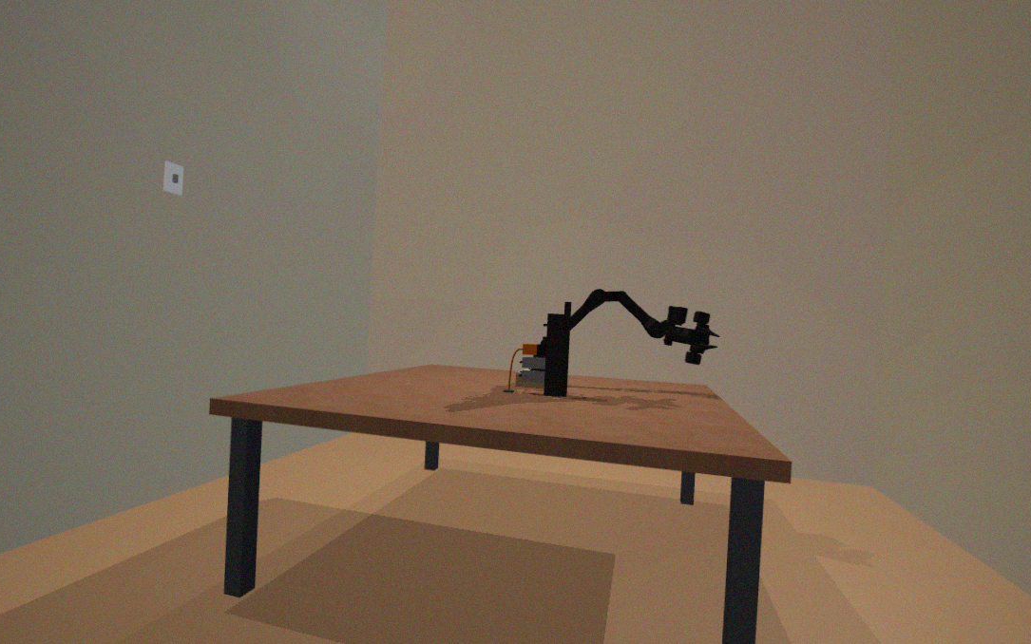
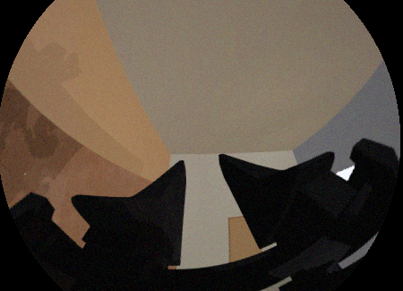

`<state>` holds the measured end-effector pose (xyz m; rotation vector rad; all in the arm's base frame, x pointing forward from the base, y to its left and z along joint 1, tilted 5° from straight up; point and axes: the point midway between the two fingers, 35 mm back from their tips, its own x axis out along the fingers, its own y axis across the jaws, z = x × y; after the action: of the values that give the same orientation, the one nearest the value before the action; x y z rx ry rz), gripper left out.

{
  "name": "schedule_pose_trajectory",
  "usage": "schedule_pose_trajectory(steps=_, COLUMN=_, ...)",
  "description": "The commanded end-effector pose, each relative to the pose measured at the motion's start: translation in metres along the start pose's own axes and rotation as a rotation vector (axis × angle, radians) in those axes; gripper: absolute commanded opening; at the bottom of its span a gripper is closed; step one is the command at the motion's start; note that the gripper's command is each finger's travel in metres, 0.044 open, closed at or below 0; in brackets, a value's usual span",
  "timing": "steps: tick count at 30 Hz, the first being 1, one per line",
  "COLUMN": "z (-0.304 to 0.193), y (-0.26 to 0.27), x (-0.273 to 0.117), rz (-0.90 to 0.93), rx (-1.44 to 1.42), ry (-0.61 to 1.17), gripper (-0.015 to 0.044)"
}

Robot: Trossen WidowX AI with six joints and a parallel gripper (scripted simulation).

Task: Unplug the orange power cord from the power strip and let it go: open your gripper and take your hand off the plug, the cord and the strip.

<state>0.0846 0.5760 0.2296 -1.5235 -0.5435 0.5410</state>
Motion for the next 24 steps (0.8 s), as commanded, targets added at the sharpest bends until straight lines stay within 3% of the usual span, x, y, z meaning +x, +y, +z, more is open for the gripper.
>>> schedule_pose_trajectory(steps=1, z=-0.056, y=0.005, x=0.042, rz=0.063, rx=0.119, ry=0.066, gripper=0.0160)
schedule_pose_trajectory(steps=7, z=-0.159, y=0.016, x=0.090, rz=0.162, rx=0.339, ry=0.210, gripper=0.0160)
schedule_pose_trajectory(steps=13, z=-0.268, y=0.032, x=0.110, rz=0.252, rx=0.587, ry=0.393, gripper=0.0160)
schedule_pose_trajectory(steps=18, z=-0.359, y=0.047, x=0.103, rz=0.303, rx=0.822, ry=0.581, gripper=0.0160)
schedule_pose_trajectory(steps=24, z=-0.461, y=0.065, x=0.067, rz=0.320, rx=1.142, ry=0.852, gripper=0.0160)
